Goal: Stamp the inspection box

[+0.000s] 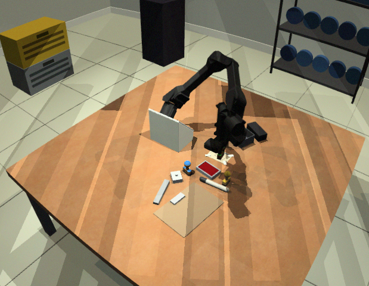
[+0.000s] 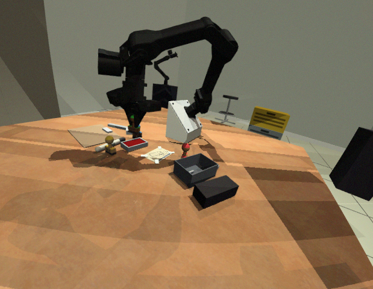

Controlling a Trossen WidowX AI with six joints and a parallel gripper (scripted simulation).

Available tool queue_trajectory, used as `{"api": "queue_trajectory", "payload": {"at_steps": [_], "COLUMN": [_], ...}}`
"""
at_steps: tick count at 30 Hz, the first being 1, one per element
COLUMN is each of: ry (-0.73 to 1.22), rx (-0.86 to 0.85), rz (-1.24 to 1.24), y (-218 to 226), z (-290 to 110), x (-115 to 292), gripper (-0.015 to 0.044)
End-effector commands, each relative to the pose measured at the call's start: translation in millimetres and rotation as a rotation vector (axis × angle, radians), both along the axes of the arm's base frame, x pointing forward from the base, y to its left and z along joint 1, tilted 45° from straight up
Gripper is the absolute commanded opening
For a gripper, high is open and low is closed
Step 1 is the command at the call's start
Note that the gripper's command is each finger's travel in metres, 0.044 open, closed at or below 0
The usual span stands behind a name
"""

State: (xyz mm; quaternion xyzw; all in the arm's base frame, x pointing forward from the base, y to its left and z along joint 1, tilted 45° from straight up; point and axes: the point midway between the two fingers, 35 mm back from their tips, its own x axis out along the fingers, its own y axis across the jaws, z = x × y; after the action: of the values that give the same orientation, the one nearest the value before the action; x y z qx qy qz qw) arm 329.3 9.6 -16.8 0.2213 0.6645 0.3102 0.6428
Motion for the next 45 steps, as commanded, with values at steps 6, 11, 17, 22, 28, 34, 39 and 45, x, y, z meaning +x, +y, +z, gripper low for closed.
{"api": "queue_trajectory", "payload": {"at_steps": [6, 11, 17, 22, 28, 34, 39, 45], "ry": [0.009, 0.010, 0.010, 0.010, 0.010, 0.010, 0.010, 0.010], "rx": [0.016, 0.016, 0.016, 0.016, 0.016, 0.016, 0.016, 0.016], "rz": [0.010, 0.010, 0.009, 0.009, 0.009, 0.009, 0.009, 0.009], "y": [-26.9, -25.7, -23.0, -20.7, -17.9, -15.1, -12.8, -10.0], "z": [-30.4, -31.7, -34.6, -37.0, -39.9, -42.8, -45.2, -48.0], "x": [-27.9, -27.9, -28.0, -28.1, -28.3, -28.5, -28.7, -29.1], "gripper": [0.0000, 0.0000, 0.0000, 0.0000, 0.0000, 0.0000, 0.0000, 0.0000]}}
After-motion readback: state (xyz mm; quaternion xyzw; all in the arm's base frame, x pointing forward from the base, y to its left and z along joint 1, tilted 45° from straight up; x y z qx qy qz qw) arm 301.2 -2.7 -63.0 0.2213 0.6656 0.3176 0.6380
